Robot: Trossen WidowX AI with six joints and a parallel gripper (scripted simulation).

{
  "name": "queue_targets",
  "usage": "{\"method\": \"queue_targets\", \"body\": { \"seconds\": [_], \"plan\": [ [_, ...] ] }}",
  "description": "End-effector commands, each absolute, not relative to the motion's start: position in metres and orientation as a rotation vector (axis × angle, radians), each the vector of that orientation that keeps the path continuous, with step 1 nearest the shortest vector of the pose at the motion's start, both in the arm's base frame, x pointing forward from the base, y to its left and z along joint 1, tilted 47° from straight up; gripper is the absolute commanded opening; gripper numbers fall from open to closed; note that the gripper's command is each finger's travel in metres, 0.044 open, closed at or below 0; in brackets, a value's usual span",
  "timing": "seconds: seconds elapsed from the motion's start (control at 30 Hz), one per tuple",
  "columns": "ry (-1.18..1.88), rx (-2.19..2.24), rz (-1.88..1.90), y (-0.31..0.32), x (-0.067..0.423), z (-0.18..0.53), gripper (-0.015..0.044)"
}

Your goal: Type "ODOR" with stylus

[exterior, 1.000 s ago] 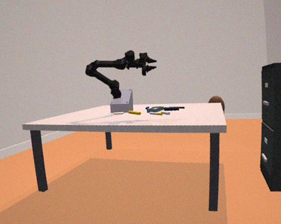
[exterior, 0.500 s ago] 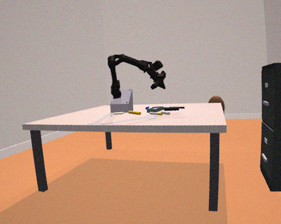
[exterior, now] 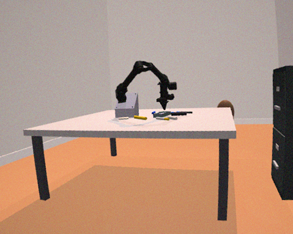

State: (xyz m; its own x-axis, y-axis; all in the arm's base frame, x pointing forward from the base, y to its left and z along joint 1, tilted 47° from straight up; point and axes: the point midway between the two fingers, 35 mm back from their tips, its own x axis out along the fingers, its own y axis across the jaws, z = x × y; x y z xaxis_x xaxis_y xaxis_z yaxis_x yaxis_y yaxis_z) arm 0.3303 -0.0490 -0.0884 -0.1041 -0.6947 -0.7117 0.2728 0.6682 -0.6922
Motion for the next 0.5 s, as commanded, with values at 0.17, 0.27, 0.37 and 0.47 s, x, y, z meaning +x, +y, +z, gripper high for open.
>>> {"method": "queue_targets", "body": {
  "seconds": [0.17, 0.27, 0.37, 0.47],
  "plan": [
    [1.449, -0.392, -0.869, -0.049, 0.334, -0.089, 0.0000],
    [1.449, -0.392, -0.869, -0.049, 0.334, -0.089, 0.0000],
    [1.449, -0.392, -0.868, -0.055, 0.333, -0.082, 0.0000],
    [1.450, -0.393, -0.869, -0.081, 0.322, -0.055, 0.0000]
  ]
}}
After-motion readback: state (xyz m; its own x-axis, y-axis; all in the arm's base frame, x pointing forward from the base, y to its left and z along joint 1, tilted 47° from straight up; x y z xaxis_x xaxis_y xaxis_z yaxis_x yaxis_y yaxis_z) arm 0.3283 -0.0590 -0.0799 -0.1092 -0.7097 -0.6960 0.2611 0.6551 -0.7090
